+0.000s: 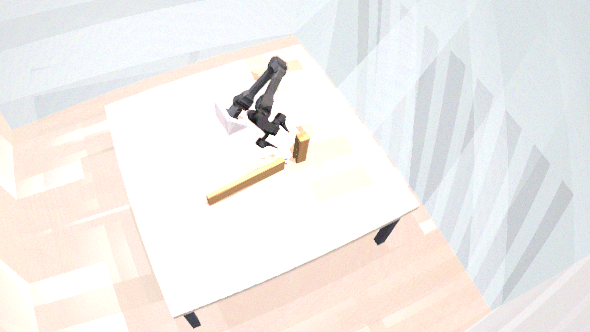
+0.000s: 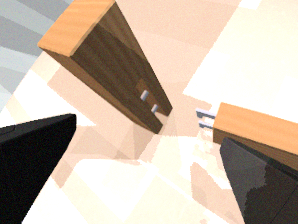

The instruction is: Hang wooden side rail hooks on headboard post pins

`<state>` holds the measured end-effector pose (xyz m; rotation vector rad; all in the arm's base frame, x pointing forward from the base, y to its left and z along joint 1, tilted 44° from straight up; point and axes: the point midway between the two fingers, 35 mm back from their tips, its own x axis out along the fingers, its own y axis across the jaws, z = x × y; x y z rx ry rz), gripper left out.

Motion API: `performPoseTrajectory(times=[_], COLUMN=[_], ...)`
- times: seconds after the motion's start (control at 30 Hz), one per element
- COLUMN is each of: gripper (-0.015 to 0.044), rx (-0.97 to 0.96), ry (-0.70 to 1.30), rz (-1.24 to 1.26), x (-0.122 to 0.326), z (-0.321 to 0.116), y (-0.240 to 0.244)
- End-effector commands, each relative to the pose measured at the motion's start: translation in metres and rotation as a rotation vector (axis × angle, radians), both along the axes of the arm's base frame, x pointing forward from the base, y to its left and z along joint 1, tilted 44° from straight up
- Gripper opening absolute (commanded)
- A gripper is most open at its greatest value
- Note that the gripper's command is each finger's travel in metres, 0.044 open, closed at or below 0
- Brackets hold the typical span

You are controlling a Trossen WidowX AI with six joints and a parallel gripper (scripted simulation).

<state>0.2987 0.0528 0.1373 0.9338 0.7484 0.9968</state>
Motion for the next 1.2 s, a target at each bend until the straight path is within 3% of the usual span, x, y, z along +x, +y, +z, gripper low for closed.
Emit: performPoseTrajectory(times=[0.0,0.97,1.03,1.17], gripper=[0.044,0.044,0.044,0.044], rx=[-0.13,-0.13,-0.128,-0.119], ry=[-0.603,-0.603,-0.544,-0.199], rz=[0.041,0.041,0.043,0.041], x=[0.002,0.002,0.007,0.03], z=[-0.007,-0.007,-0.009,-0.018], y=[-0.008,-0.008,-0.009,-0.015])
